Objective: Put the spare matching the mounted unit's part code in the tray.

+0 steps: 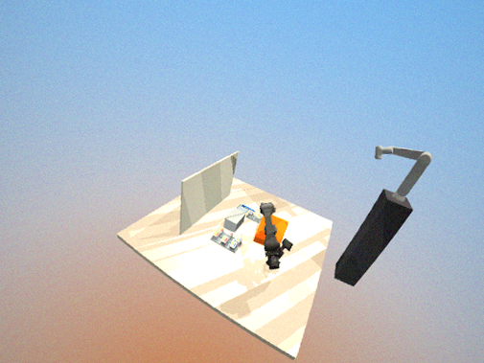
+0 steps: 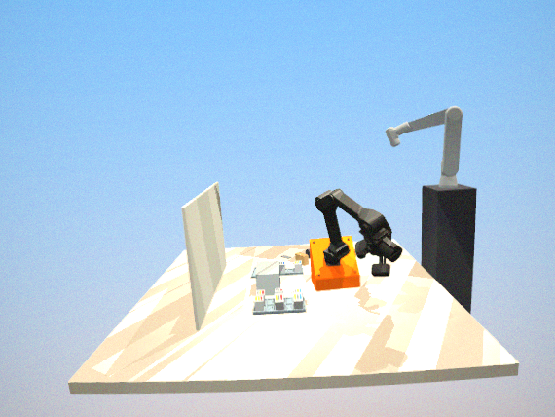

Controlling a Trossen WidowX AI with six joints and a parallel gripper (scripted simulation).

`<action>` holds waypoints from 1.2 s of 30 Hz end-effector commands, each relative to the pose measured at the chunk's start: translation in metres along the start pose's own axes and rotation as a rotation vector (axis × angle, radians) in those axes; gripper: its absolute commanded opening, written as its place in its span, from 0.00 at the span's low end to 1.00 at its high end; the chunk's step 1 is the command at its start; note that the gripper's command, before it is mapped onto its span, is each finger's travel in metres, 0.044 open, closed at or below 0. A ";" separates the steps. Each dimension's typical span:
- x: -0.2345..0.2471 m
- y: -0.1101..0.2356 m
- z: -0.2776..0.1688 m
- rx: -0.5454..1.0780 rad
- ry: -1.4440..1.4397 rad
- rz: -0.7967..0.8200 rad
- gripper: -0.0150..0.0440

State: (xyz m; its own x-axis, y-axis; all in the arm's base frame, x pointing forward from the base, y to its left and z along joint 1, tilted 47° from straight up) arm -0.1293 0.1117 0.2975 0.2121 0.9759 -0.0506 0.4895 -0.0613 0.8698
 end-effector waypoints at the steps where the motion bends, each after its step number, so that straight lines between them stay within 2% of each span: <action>1: 0.000 0.000 0.000 0.000 0.000 0.000 0.98; 8: 0.005 0.001 0.001 0.004 -0.013 0.013 1.00; 19: 0.096 0.018 0.033 -0.020 0.010 0.149 1.00; 28: 0.174 0.050 0.118 -0.078 0.086 0.242 1.00; 36: 0.195 0.084 0.230 -0.119 0.097 0.306 1.00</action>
State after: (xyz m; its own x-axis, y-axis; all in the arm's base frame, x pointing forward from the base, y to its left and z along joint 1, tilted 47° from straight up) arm 0.1042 0.2566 0.2575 0.2444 0.9403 0.2369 0.3298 -0.3104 0.8916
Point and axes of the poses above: the point midway between the two fingers, 35 mm back from their tips, its own y axis back along the fingers, its own x axis across the jaws, z = x × y, the point moved 3 cm from there along y, back along the fingers, and after that the axes turned 1 degree about -y, right-handed, at the moved point
